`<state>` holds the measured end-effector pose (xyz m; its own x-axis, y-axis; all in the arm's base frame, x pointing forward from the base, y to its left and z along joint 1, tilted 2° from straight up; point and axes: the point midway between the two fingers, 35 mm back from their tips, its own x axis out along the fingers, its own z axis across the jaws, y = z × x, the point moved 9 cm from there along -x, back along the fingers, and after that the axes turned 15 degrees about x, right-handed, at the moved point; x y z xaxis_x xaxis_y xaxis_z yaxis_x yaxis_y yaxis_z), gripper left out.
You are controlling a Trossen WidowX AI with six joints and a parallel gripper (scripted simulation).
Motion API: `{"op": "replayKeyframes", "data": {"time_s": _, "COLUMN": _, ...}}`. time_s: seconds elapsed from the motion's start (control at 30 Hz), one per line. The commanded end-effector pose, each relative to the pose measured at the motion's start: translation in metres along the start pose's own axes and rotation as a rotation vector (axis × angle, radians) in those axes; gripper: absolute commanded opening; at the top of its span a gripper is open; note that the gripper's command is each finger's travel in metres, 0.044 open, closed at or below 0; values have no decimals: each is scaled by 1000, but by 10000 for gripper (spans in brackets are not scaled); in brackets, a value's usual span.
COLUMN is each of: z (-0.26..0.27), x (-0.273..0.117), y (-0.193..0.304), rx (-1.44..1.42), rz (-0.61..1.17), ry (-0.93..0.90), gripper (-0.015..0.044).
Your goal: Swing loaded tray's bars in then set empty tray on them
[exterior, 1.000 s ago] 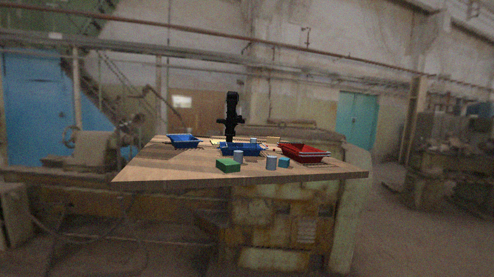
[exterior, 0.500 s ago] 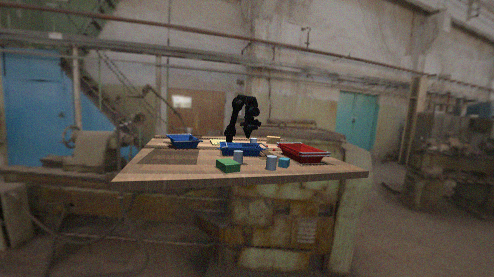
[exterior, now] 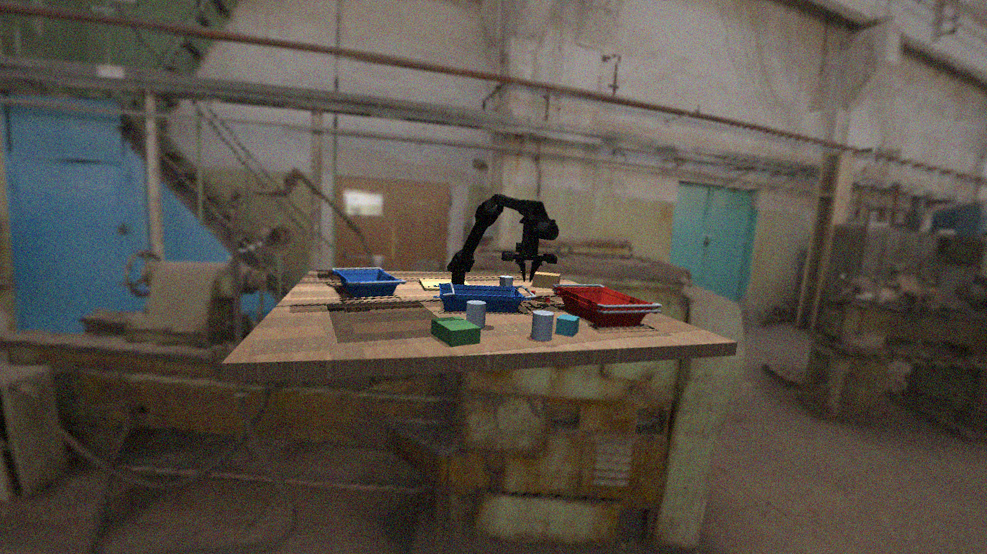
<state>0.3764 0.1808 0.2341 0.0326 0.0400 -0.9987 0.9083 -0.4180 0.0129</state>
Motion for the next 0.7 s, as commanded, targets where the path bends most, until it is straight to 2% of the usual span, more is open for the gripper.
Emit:
{"op": "replayKeyframes", "data": {"time_s": 0.0, "z": -6, "x": -3, "y": -2, "rx": -89, "rz": 16, "ry": 9, "gripper": 82}}
{"op": "replayKeyframes", "data": {"time_s": 0.2, "z": -6, "x": 2, "y": -2, "rx": -89, "rz": 16, "ry": 9, "gripper": 82}}
{"op": "replayKeyframes", "data": {"time_s": 0.67, "z": -7, "x": 44, "y": -1, "rx": -89, "rz": 16, "ry": 9, "gripper": 82}}
